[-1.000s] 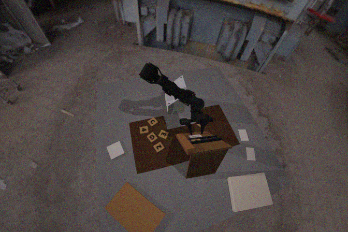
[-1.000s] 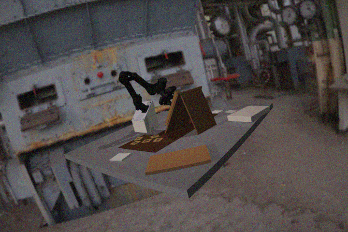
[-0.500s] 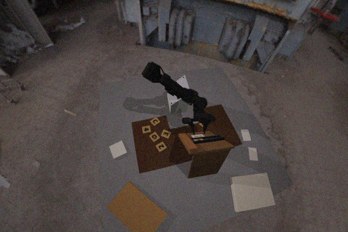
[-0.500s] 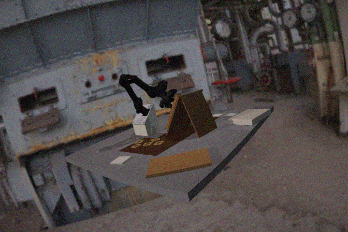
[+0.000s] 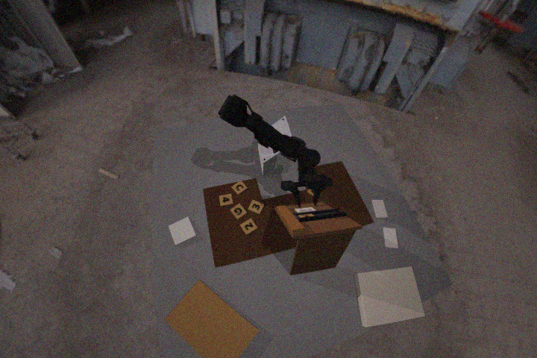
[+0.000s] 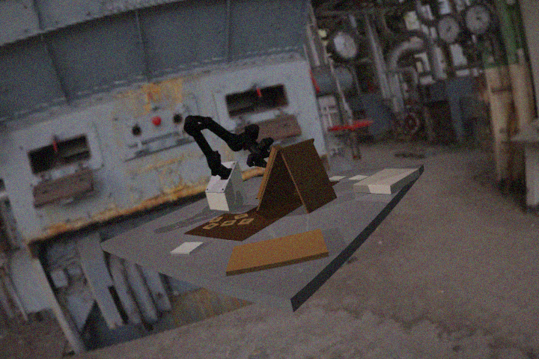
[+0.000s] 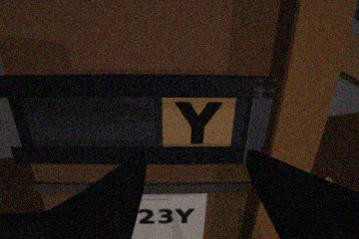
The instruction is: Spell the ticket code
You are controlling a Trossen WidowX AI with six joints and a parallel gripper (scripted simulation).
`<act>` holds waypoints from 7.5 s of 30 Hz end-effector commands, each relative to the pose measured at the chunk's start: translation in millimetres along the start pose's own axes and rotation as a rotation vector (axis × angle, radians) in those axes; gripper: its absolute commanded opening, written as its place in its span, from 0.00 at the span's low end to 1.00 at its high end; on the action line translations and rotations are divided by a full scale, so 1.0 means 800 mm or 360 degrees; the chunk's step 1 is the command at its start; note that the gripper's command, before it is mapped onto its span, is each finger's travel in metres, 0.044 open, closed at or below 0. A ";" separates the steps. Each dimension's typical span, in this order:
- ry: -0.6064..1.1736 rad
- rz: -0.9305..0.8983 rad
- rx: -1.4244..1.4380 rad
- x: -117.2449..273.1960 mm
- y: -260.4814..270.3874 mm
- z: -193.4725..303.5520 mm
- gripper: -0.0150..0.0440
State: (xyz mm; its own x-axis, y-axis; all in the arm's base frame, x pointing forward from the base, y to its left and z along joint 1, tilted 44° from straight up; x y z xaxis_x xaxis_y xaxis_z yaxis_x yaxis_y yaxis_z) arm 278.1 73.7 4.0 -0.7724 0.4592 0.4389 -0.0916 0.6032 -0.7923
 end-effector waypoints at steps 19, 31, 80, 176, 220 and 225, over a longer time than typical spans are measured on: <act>-0.0008 0.0006 -0.0022 0.004 -0.003 -0.005 0.75; -0.0008 0.0006 -0.0022 0.005 -0.005 -0.006 0.75; -0.0002 0.0000 0.0000 0.005 -0.005 -0.007 0.25; 0.1073 -0.0211 -0.0032 -0.061 0.023 -0.071 0.25; 0.1073 -0.0210 -0.0032 -0.063 0.008 -0.072 0.25; 0.1073 -0.0210 -0.0032 -0.063 0.006 -0.071 0.25</act>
State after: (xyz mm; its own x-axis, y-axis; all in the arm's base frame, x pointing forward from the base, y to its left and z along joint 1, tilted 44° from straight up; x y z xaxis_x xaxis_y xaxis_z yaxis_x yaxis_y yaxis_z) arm 351.5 91.2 -2.3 -0.1879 0.6836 0.7053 -0.1405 0.6920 -0.7081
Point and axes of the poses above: the point midway between the two fingers, 35 mm back from their tips, its own x axis back along the fingers, its own y axis across the jaws, z = x × y, the point moved 3 cm from there along x, back along the fingers, and after that the axes turned 11 degrees about x, right-handed, at the moved point
